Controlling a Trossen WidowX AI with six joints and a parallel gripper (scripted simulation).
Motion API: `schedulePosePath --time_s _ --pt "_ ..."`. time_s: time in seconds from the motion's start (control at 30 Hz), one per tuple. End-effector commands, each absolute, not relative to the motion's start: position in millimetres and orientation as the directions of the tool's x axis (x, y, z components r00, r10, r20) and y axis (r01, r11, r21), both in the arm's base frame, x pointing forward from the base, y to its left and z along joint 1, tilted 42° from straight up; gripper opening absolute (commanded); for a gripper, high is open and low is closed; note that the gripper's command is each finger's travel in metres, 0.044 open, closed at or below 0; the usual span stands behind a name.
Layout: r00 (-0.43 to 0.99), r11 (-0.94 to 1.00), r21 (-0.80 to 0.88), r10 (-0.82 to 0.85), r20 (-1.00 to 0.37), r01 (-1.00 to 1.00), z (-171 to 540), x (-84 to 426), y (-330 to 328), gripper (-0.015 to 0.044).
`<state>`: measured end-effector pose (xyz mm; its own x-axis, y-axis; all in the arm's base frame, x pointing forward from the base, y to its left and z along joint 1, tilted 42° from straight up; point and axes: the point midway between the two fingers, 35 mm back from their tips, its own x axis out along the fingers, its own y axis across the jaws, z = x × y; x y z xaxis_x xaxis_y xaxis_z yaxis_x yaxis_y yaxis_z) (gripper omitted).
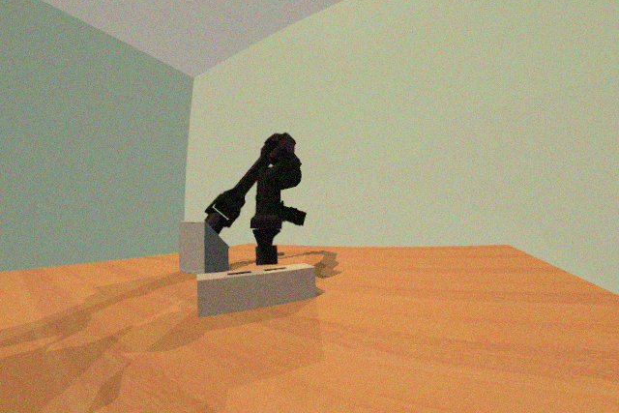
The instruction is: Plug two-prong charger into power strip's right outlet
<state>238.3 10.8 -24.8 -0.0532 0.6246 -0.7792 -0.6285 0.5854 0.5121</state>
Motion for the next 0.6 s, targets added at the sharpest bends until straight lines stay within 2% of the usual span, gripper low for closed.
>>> schedulePosePath --time_s 0.0,0.57 --pt "-0.062 0.625 0.549 0.627 -0.777 -0.556 -32.0 233.7 7.8 0.0000" --pt "-0.071 0.730 0.634 0.640 -0.765 -0.256 -51.8 224.0 -2.4 0.0000"
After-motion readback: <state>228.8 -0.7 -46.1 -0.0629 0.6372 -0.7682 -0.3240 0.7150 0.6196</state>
